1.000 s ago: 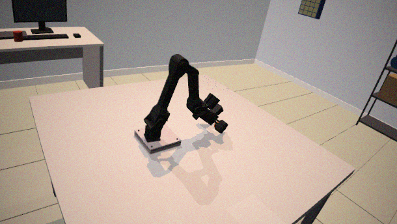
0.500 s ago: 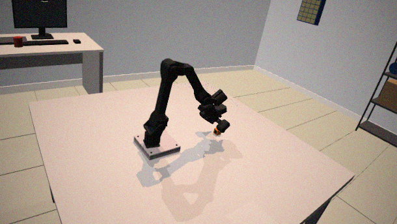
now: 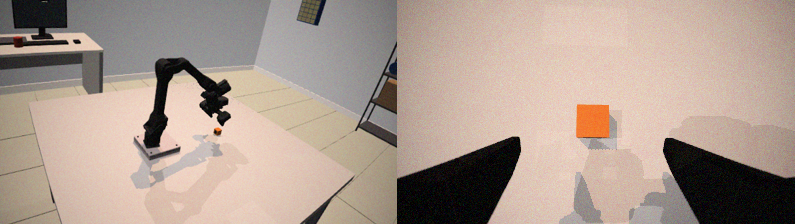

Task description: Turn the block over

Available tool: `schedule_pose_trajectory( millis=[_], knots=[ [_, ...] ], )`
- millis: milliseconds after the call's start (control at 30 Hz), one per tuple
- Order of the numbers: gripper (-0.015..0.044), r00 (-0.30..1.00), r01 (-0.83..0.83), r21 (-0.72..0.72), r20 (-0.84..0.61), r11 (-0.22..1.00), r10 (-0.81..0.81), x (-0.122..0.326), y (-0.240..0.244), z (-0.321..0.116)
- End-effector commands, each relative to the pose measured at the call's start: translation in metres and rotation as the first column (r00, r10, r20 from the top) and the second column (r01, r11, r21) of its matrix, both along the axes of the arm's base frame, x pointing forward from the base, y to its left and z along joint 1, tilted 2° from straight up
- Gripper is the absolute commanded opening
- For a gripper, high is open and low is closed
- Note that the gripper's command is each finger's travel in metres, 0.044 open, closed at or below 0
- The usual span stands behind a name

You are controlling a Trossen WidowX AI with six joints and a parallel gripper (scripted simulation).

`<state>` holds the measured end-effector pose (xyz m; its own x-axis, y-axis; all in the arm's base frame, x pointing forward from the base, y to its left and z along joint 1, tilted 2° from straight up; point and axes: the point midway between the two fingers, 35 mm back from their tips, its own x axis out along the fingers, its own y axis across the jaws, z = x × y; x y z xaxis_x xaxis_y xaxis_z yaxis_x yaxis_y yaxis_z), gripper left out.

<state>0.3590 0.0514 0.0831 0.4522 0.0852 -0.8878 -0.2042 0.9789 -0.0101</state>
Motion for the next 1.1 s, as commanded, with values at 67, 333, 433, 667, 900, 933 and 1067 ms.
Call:
schedule_pose_trajectory(
  millis=[67,333,433,667,900,933,1067],
  knots=[
    [0.0440,0.989,0.001,-0.033,-0.147,0.999,-0.006,0.019,0.003,0.008],
    [0.0440,0.927,-0.012,-0.084,-0.376,0.996,-0.020,0.033,0.006,0.017],
    [0.0440,0.899,-0.019,-0.098,-0.438,0.995,-0.026,0.035,0.007,0.019],
    [0.0440,0.897,-0.020,-0.099,-0.442,0.995,-0.026,0.035,0.007,0.017],
    [0.0440,0.897,-0.020,-0.099,-0.442,0.995,-0.026,0.035,0.006,-0.016],
    [0.0440,0.897,-0.020,-0.099,-0.442,0.995,-0.026,0.035,0.006,-0.016],
    [0.0440,0.896,-0.020,-0.099,-0.442,0.995,-0.026,0.034,0.006,-0.026]
  ],
)
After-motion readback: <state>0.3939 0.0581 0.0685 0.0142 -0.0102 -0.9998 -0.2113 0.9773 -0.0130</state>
